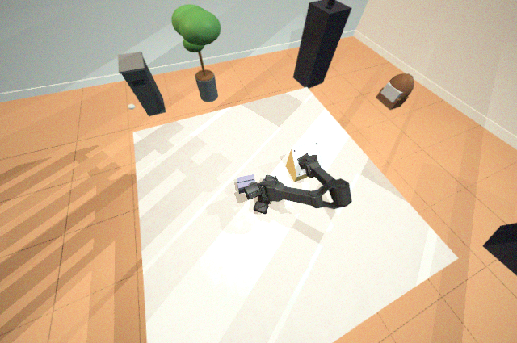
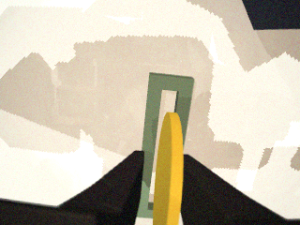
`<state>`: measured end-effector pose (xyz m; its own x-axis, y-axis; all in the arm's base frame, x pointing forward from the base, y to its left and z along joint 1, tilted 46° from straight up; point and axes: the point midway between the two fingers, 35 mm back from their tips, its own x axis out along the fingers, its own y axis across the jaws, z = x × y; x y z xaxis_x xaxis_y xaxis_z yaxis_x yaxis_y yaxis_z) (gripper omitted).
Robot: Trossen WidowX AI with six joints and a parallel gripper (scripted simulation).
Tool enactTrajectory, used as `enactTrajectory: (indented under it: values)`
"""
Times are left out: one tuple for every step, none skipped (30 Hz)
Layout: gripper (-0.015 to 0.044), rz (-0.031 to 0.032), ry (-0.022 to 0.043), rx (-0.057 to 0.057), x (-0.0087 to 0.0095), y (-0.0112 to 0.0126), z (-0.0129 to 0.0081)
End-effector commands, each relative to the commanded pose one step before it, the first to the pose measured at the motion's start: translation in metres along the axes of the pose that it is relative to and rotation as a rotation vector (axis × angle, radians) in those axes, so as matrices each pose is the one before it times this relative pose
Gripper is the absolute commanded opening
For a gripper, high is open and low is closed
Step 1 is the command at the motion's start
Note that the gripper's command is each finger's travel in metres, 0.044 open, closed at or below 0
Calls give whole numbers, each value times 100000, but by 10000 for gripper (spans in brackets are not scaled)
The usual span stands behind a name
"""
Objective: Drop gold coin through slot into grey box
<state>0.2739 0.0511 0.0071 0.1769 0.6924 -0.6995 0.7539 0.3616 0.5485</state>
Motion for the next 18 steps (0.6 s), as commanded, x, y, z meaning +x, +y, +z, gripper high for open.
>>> enactTrajectory:
  values:
    - [0, 141, 456, 727, 155, -52, -44]
    - [0, 0, 0, 0, 0, 0, 0]
    - [0, 0, 0, 0, 0, 0, 0]
    - [0, 0, 0, 0, 0, 0, 0]
    - [0, 0, 0, 0, 0, 0, 0]
    - [0, 0, 0, 0, 0, 0, 0]
    - [0, 0, 0, 0, 0, 0, 0]
    - [0, 0, 0, 0, 0, 0, 0]
    - [0, 0, 0, 0, 0, 0, 0]
    - [0, 0, 0, 0, 0, 0, 0]
    - [0, 0, 0, 0, 0, 0, 0]
    - [0, 87, -77, -39, -27, 10, 29]
    - [0, 259, -231, -117, -81, 30, 88]
    - [0, 430, -387, -196, -136, 50, 148]
    - [0, 517, -473, -238, -164, 59, 179]
    - [0, 513, -477, -238, -165, 57, 180]
    - [0, 509, -481, -239, -165, 56, 180]
    - [0, 497, -478, -236, -165, 54, 179]
